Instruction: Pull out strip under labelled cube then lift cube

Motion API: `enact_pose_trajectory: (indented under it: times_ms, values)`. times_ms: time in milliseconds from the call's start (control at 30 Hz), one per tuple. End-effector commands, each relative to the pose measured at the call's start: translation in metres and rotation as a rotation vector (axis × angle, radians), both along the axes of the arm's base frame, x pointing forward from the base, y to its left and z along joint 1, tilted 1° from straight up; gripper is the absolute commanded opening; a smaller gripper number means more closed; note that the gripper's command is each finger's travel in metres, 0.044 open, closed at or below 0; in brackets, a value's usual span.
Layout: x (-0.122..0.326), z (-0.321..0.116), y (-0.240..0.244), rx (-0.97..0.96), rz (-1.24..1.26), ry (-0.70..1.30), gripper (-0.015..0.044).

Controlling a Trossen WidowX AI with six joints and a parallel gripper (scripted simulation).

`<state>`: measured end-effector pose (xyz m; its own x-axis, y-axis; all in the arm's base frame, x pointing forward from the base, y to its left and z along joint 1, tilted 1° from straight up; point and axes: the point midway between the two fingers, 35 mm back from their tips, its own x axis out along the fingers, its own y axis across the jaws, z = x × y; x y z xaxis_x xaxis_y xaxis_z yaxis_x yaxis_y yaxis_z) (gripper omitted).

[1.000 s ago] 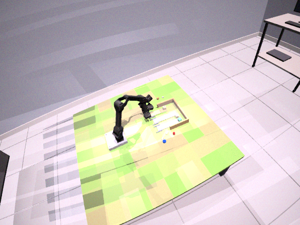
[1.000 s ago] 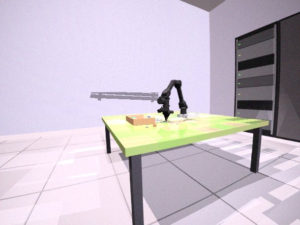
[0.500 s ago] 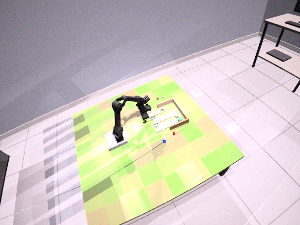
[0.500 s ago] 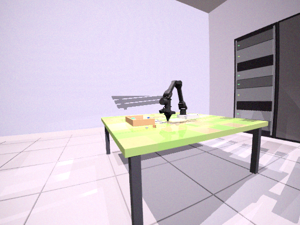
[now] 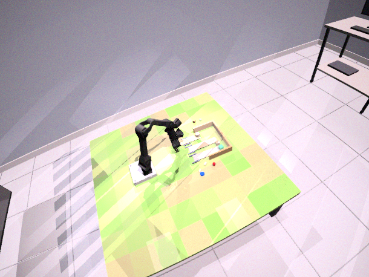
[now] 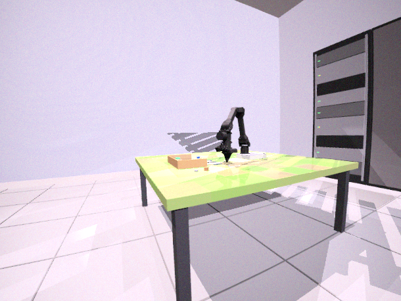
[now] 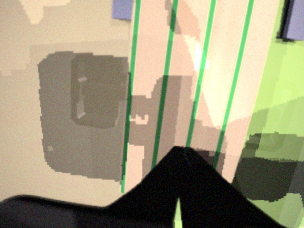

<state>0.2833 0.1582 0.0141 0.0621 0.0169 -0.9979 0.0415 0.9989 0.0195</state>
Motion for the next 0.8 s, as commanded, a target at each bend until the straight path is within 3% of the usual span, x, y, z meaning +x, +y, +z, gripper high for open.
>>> enact_pose_trajectory:
  times_ms: [0,767]
  values:
    - [-0.011,-0.005,-0.001,-0.008,0.001,0.021,0.0000]
    - [-0.045,-0.007,0.000,-0.008,0.001,0.024,0.0000]
